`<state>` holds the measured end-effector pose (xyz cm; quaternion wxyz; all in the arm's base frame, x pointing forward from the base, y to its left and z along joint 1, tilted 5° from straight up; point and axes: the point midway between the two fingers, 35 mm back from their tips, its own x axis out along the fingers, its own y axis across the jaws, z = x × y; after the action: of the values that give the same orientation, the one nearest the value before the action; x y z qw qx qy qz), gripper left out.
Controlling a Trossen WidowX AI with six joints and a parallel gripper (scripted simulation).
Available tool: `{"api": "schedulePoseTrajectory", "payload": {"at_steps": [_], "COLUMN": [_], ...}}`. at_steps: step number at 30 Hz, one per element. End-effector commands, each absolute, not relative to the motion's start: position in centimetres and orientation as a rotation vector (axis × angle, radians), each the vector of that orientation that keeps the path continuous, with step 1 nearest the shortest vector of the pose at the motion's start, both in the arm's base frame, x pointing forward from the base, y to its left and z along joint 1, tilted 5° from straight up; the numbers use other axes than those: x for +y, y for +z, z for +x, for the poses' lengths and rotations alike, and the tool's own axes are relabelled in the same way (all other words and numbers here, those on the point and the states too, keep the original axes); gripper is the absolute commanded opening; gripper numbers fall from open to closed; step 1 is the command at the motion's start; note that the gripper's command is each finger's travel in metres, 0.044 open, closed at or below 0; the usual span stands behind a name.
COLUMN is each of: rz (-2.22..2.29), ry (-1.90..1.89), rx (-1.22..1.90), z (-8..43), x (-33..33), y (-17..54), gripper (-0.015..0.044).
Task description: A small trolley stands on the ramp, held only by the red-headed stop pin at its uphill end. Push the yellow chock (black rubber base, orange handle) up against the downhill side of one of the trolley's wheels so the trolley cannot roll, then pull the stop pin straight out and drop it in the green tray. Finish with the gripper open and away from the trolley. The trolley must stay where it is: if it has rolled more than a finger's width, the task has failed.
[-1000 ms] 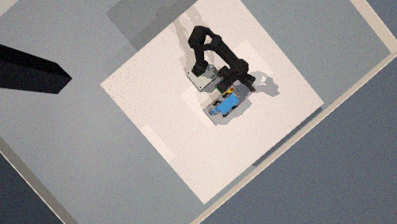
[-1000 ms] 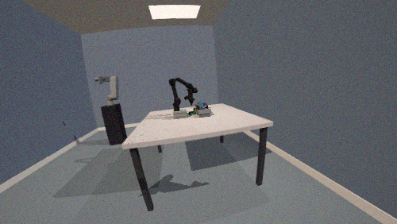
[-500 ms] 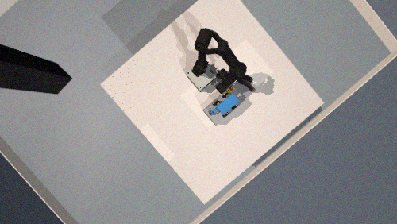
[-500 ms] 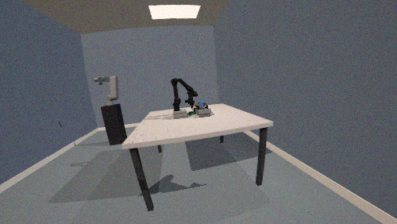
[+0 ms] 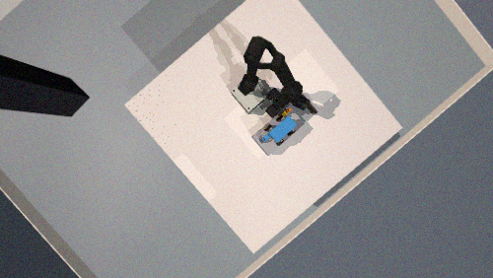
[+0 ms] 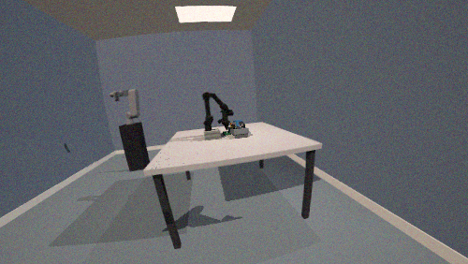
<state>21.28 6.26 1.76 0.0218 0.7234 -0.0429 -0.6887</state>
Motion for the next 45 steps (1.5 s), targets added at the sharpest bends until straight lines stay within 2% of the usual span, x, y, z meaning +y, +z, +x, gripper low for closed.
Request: {"api": "schedulePoseTrajectory", "payload": {"at_steps": [1,45], "rz": [2.244,2.245], "ry": [-2.13,-2.131], "rx": [-0.137,-0.134], "z": [21.3,21.2], "x": [6.5,9.3], "y": [1.7,0.6], "gripper": [0.019,0.019]}}
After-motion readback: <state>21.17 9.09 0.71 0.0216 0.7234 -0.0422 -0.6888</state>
